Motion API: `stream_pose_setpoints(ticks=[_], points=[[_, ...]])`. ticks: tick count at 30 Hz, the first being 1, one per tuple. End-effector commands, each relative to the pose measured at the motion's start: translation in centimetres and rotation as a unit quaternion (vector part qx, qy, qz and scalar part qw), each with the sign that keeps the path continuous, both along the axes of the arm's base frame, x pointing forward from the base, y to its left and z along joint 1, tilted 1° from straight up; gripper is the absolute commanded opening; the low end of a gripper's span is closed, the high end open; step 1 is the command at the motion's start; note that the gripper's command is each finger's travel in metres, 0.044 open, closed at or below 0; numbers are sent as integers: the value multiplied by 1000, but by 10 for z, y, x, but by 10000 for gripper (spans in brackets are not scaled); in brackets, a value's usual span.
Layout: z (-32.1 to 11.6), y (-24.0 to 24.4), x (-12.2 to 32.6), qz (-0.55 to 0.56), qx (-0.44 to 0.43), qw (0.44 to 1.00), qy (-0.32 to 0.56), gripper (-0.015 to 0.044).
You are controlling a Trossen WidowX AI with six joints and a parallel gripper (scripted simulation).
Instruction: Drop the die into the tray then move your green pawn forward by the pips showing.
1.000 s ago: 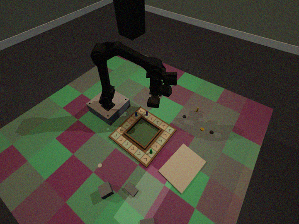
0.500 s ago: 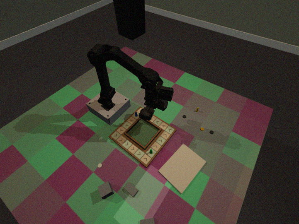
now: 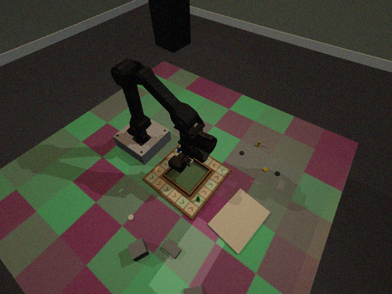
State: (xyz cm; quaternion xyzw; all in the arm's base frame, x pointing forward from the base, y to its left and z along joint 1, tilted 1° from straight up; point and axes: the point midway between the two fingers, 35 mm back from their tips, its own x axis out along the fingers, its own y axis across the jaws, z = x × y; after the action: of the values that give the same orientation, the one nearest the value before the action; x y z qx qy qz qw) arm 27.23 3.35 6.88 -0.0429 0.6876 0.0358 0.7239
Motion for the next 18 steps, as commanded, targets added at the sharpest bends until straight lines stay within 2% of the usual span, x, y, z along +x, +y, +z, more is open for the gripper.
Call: stream_pose_setpoints(ticks=[1, 5, 18], points=[[-4, -14, -1, -20, 4, 1000, 1, 0], [-5, -13, 0, -20, 6, 1000, -24, 0], [-13, -11, 8, -17, 25, 970, -241, 0]])
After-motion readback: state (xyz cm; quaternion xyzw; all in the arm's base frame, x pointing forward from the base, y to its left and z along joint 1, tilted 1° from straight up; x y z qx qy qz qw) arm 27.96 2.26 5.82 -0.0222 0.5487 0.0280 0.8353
